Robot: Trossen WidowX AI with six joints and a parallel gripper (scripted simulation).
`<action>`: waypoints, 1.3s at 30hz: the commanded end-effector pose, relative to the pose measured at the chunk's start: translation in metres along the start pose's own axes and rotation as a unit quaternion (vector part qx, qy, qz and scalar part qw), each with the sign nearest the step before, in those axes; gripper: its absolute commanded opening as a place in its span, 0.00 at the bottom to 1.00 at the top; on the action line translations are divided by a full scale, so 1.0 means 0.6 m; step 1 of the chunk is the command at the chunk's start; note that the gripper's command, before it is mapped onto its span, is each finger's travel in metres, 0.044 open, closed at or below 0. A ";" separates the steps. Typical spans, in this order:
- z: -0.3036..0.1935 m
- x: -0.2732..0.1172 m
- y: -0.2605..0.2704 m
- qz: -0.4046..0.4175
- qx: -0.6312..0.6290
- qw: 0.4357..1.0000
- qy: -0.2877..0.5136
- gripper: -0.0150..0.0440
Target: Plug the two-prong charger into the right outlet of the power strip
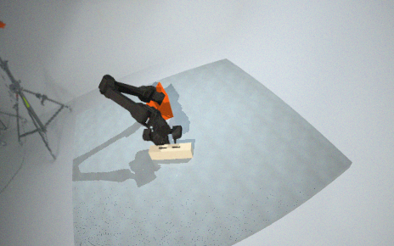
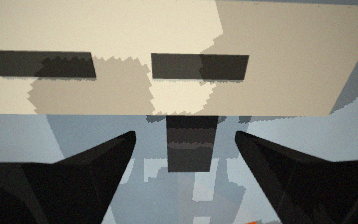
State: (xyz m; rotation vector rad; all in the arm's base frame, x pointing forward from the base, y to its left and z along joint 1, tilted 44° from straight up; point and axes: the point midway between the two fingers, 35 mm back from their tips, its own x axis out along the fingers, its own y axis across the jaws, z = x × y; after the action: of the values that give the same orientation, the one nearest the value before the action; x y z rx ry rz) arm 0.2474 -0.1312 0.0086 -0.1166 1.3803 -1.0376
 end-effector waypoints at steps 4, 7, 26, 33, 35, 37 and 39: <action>-0.013 0.001 0.001 -0.002 0.000 1.000 -0.001 1.00; -0.019 0.001 0.001 -0.002 0.000 1.000 -0.001 1.00; -0.062 0.004 0.003 -0.001 -0.001 1.000 -0.001 1.00; -0.077 0.006 0.002 -0.002 -0.001 1.000 0.000 1.00; -0.082 0.006 0.002 -0.002 -0.001 1.000 0.000 1.00; -0.086 0.007 0.002 -0.002 -0.001 1.000 0.000 1.00; -0.091 0.007 0.001 -0.002 -0.001 1.000 0.000 1.00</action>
State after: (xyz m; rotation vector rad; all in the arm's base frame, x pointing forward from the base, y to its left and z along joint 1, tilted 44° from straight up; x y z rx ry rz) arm 0.2067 -0.1102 -0.0071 -0.1237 1.3812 -1.0429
